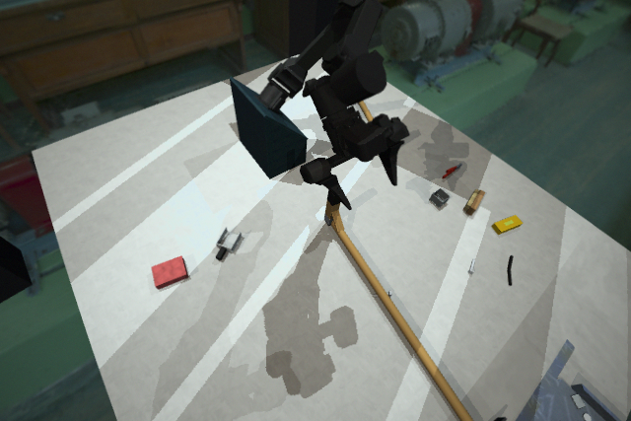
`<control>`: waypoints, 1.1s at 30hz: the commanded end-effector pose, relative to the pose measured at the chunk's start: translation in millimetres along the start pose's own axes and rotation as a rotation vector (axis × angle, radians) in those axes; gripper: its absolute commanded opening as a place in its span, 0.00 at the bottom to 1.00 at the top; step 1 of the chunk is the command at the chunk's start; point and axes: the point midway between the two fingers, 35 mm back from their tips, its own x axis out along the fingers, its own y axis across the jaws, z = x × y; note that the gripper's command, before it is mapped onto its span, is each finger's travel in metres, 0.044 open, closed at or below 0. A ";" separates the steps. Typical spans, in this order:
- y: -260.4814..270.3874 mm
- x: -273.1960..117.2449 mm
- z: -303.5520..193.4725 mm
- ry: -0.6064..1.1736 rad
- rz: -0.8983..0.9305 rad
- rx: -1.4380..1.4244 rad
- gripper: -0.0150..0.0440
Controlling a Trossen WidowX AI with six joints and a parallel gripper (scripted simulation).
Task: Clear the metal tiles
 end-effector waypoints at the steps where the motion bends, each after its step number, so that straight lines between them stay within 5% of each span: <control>1: 4.1 -17.5 0.2 -0.039 0.016 -0.007 1.00; 33: 17.1 -118.0 -20.7 -0.282 0.075 -0.084 1.00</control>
